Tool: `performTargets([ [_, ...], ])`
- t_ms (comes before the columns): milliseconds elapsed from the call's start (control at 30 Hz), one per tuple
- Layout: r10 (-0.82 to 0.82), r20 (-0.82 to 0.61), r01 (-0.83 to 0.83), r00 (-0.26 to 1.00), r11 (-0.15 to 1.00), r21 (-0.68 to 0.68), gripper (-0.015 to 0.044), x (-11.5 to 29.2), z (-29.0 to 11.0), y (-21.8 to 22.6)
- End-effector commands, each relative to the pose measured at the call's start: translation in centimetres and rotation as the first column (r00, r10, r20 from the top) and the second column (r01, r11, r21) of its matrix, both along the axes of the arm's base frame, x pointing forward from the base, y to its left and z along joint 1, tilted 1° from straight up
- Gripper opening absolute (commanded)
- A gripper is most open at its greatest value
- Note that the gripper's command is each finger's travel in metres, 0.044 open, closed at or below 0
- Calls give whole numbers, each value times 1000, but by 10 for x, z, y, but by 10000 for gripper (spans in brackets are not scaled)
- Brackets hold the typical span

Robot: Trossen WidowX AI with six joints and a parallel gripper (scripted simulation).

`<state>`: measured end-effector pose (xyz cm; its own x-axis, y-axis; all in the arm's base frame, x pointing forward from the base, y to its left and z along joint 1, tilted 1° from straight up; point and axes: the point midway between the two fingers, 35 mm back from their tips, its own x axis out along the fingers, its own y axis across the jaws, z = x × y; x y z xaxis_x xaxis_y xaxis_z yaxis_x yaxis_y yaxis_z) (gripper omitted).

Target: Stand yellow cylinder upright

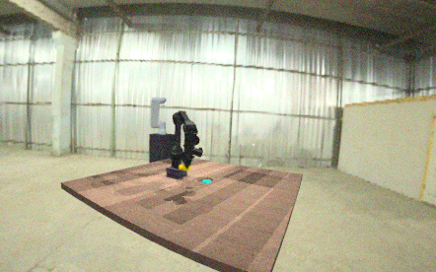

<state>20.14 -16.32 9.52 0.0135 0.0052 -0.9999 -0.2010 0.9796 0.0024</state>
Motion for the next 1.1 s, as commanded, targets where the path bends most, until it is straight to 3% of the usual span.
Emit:
performTargets([
  [0,30,1,-30,1000,1000,1,105,7,2,11],
  [1067,309,8,-309,951,951,3,105,46,13,107],
])
